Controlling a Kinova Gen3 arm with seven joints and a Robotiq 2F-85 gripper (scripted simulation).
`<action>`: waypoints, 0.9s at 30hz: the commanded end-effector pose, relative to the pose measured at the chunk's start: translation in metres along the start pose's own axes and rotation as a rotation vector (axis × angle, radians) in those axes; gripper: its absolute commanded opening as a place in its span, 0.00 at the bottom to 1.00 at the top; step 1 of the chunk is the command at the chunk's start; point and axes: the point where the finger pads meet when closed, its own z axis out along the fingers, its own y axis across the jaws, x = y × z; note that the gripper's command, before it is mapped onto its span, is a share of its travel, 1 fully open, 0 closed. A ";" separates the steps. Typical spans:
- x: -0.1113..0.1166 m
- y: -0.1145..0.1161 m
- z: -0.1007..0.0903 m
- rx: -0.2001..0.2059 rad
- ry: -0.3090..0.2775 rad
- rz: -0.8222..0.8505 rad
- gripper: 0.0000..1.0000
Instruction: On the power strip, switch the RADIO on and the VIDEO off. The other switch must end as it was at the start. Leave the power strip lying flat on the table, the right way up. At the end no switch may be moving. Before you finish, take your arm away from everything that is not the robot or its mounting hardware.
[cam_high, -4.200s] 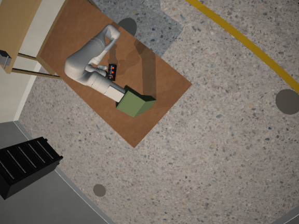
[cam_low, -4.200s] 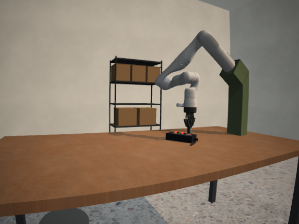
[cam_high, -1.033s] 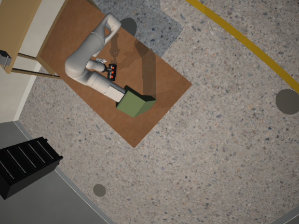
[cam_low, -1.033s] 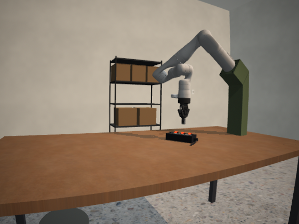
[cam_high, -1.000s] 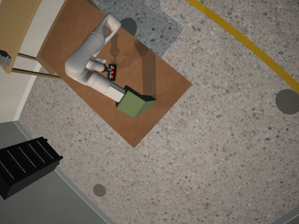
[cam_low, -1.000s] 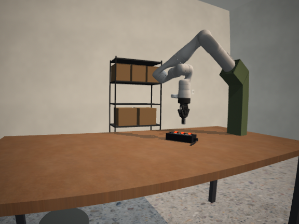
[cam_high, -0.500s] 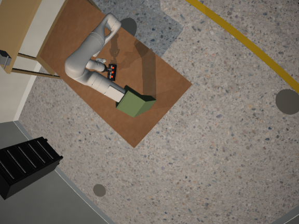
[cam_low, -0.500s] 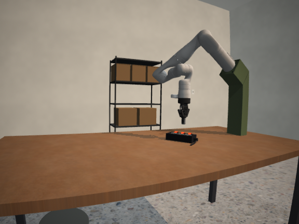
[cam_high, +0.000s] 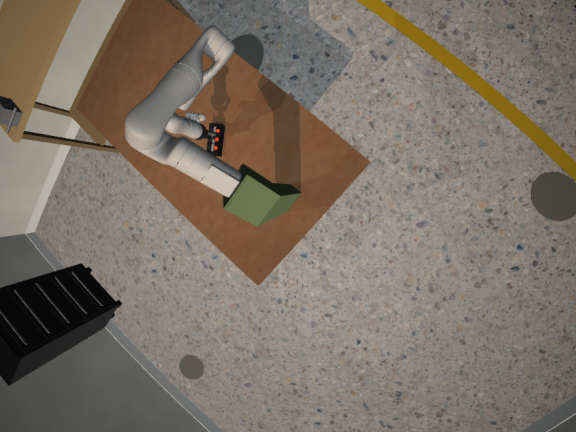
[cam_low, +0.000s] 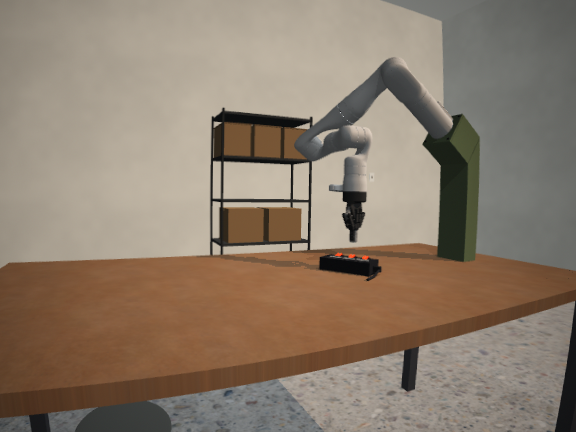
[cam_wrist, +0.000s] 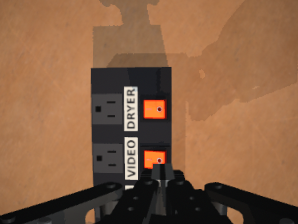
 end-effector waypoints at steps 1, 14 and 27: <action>0.000 0.001 0.003 -0.002 0.000 0.002 0.00; 0.000 0.001 0.018 -0.002 0.000 0.002 0.00; 0.000 0.001 0.031 -0.002 0.000 0.002 0.00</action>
